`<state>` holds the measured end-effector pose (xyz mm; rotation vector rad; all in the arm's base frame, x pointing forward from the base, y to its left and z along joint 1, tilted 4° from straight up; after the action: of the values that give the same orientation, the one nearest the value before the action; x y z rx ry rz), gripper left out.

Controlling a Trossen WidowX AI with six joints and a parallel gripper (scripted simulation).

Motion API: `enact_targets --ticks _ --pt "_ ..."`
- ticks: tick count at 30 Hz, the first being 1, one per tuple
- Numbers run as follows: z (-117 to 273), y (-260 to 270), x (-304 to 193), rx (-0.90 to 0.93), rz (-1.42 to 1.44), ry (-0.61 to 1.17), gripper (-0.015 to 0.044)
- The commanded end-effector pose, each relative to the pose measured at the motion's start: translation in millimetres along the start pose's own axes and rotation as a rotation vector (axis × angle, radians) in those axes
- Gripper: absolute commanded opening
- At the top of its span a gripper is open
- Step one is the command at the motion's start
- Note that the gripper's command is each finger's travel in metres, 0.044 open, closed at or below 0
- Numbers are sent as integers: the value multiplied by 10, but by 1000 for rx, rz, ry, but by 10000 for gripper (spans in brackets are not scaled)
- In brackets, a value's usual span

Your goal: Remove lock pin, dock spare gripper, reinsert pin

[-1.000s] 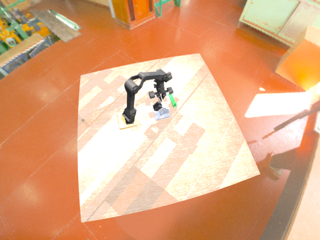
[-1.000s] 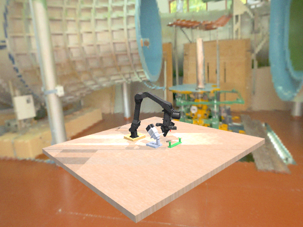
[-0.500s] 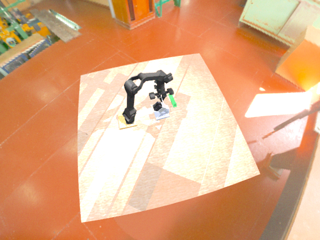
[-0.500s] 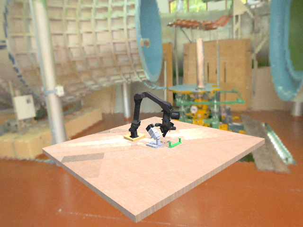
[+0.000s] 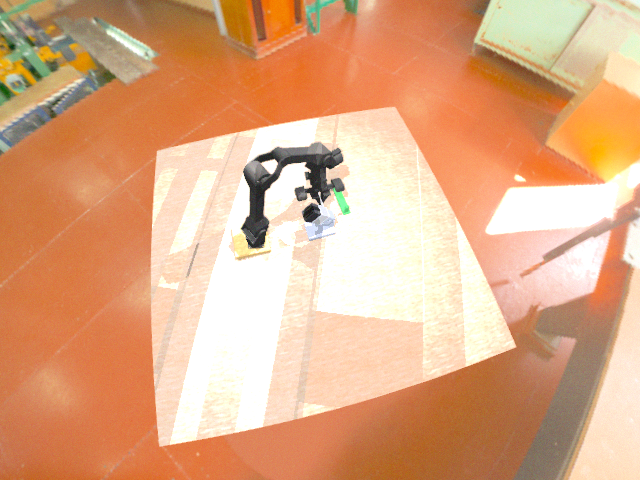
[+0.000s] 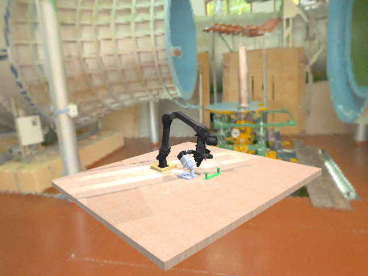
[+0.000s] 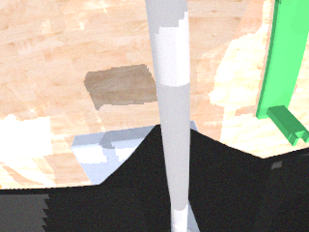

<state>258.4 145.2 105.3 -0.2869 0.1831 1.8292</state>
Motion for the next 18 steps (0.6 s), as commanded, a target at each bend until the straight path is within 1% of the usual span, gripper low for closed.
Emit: enact_targets --ticks 1,18 --pt "-5 -4 -31 -2 2 -2 0" --pt "-32 2 -134 4 3 -2 0"
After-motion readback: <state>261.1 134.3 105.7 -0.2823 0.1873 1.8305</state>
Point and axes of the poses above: the point midway between the two fingers, 35 mm back from their tips, its own z axis back along the fingers, its own y axis across the jaws, x = y × z, the point moved 3 cm from there along z, back along the fingers, and after that the axes turned 4 degrees about z, right-handed, at the moved point
